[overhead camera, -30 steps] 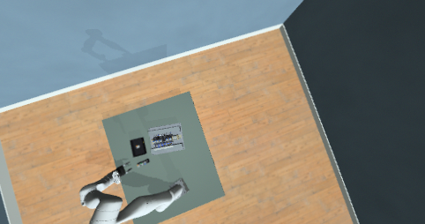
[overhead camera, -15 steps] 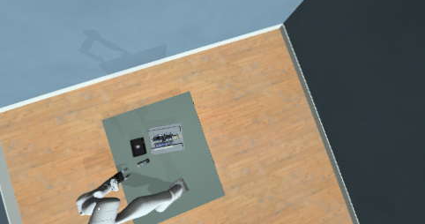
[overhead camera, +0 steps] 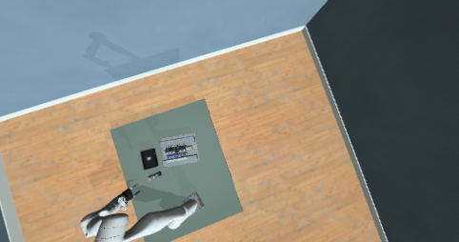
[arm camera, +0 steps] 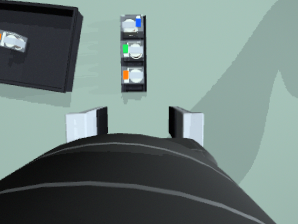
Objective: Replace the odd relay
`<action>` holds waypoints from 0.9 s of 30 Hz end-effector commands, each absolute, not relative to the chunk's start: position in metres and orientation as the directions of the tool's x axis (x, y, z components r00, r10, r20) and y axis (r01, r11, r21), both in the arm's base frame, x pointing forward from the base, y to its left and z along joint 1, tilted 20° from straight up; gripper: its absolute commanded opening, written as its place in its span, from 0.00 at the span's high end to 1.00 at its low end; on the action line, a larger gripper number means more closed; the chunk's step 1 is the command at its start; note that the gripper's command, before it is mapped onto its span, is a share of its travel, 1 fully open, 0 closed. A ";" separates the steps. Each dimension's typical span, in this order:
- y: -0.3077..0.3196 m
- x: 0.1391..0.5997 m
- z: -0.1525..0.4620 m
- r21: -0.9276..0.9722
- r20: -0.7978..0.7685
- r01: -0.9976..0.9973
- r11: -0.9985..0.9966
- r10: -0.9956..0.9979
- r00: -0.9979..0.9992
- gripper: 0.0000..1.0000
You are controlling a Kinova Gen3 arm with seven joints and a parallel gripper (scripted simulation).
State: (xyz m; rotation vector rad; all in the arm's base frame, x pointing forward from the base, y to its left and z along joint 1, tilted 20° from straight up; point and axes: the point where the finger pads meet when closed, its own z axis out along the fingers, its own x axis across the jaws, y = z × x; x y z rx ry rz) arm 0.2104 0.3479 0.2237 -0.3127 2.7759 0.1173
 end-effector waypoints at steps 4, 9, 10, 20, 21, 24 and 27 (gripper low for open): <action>0.351 0.204 0.223 0.043 -0.345 -0.239 0.970 -0.210 -0.915 0.00; 0.350 0.207 0.224 0.043 -0.345 -0.237 0.971 -0.208 -0.915 0.00; 0.350 0.207 0.224 0.043 -0.345 -0.237 0.971 -0.208 -0.915 0.00; 0.349 0.212 0.224 0.043 -0.345 -0.239 0.970 -0.210 -0.915 0.00; 0.349 0.212 0.224 0.043 -0.345 -0.239 0.970 -0.210 -0.915 0.00; 0.349 0.212 0.224 0.042 -0.344 -0.241 0.970 -0.212 -0.915 0.00; 0.348 0.213 0.224 0.042 -0.344 -0.240 0.970 -0.212 -0.915 0.00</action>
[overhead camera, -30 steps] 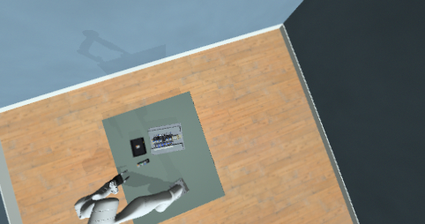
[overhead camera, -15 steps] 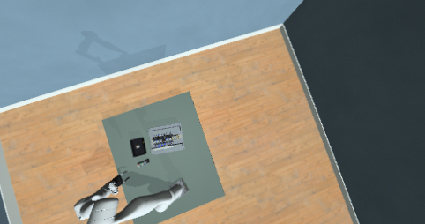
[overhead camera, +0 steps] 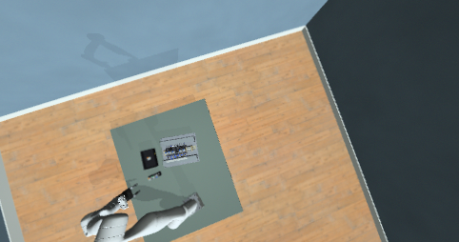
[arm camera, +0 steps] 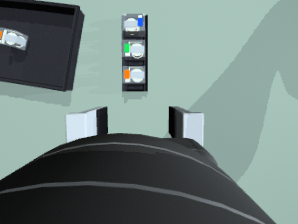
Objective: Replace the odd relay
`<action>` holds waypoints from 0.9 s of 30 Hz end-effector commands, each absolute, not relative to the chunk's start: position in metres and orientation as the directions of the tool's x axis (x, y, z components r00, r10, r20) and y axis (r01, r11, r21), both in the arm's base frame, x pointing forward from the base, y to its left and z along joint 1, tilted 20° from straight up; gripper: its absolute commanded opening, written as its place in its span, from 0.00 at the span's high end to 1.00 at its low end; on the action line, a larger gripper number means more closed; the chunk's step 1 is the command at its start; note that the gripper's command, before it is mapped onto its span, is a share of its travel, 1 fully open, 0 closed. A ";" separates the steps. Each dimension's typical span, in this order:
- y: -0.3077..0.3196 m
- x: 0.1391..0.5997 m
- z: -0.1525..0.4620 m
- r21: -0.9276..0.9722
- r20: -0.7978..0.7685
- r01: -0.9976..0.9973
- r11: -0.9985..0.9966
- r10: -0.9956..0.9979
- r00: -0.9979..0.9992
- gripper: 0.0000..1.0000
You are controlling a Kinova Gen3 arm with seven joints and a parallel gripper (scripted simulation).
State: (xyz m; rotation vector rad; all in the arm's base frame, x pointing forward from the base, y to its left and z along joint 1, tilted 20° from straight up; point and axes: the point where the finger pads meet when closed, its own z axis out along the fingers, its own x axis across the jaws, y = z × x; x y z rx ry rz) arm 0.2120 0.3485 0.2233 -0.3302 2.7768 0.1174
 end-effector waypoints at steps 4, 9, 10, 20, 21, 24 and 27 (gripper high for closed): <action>0.348 0.214 0.224 0.043 -0.345 -0.240 0.970 -0.211 -0.915 0.00; 0.347 0.216 0.225 0.043 -0.345 -0.239 0.970 -0.211 -0.915 0.00; 0.347 0.216 0.225 0.043 -0.345 -0.239 0.970 -0.211 -0.915 0.00; 0.347 0.218 0.225 0.042 -0.344 -0.240 0.970 -0.211 -0.915 0.00; 0.347 0.218 0.225 0.042 -0.344 -0.240 0.970 -0.211 -0.915 0.00; 0.346 0.218 0.225 0.043 -0.345 -0.240 0.970 -0.211 -0.915 0.00; 0.346 0.219 0.225 0.043 -0.345 -0.239 0.970 -0.211 -0.915 0.00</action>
